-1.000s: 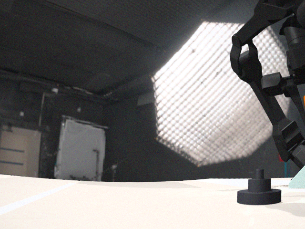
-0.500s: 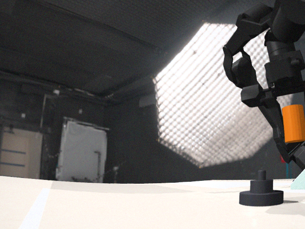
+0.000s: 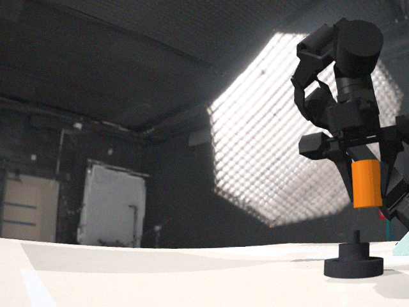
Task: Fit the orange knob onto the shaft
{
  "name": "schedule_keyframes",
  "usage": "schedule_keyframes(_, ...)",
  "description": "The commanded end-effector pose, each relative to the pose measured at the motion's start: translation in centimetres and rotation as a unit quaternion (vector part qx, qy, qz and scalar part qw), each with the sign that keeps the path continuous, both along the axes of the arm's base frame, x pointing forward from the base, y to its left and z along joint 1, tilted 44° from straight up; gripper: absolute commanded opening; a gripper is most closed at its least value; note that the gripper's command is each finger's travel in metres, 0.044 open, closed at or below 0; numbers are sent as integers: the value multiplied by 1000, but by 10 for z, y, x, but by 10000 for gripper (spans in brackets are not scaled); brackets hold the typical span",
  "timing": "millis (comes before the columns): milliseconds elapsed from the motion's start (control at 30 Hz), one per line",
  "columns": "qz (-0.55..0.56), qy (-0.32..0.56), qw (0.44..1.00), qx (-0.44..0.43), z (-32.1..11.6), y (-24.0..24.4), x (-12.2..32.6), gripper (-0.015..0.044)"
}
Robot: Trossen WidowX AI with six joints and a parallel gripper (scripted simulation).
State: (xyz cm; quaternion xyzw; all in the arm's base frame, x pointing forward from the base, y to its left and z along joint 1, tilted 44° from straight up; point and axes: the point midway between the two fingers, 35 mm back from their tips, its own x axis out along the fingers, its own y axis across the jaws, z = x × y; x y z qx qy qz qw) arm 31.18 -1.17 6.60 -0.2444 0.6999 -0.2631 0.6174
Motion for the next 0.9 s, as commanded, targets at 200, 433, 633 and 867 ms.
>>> schedule_keyframes(200,3,-3,1000,-6,9,-20,-3,0)
schedule_keyframes(433,3,-3,1000,-6,-3,-31,-4,0)
schedule_keyframes(633,2,-4,1000,-7,-8,-36,-5,0)
schedule_keyframes(867,1,-5,1000,-7,-6,-33,-3,0)
